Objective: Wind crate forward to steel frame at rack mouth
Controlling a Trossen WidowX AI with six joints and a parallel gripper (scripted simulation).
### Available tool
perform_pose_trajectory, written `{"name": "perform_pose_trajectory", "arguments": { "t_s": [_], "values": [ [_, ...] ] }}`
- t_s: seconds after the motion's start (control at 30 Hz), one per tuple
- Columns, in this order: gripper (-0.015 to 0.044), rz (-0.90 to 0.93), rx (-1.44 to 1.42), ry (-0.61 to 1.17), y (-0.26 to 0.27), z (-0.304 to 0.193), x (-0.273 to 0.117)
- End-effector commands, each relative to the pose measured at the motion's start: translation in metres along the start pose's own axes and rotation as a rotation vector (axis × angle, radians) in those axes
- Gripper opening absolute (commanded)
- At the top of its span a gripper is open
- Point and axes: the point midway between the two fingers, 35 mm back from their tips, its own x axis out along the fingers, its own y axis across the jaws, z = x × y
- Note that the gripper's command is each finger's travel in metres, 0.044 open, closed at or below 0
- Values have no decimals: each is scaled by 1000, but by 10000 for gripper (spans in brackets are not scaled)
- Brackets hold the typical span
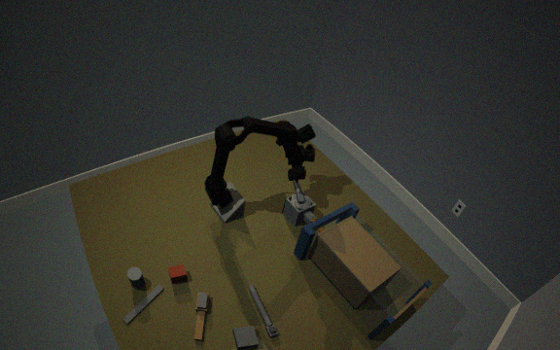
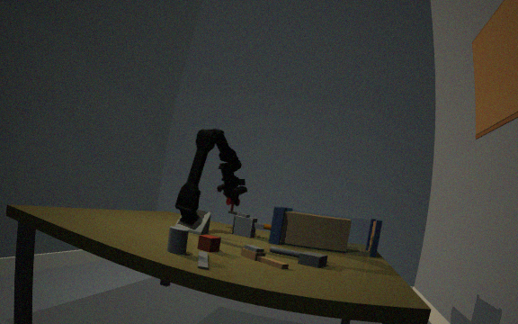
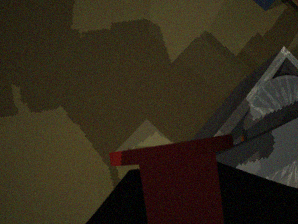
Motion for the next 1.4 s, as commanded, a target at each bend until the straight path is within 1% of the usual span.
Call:
{"name": "perform_pose_trajectory", "arguments": {
  "t_s": [0.0,0.9,1.1,1.37],
  "values": [
    [0,-9,-15,27,-3,-14,-2],
    [0,-10,-16,30,-27,-48,-18],
    [0,-12,-17,31,-48,-61,-25],
    [0,-13,-17,32,-61,-66,-28]
  ]
}}
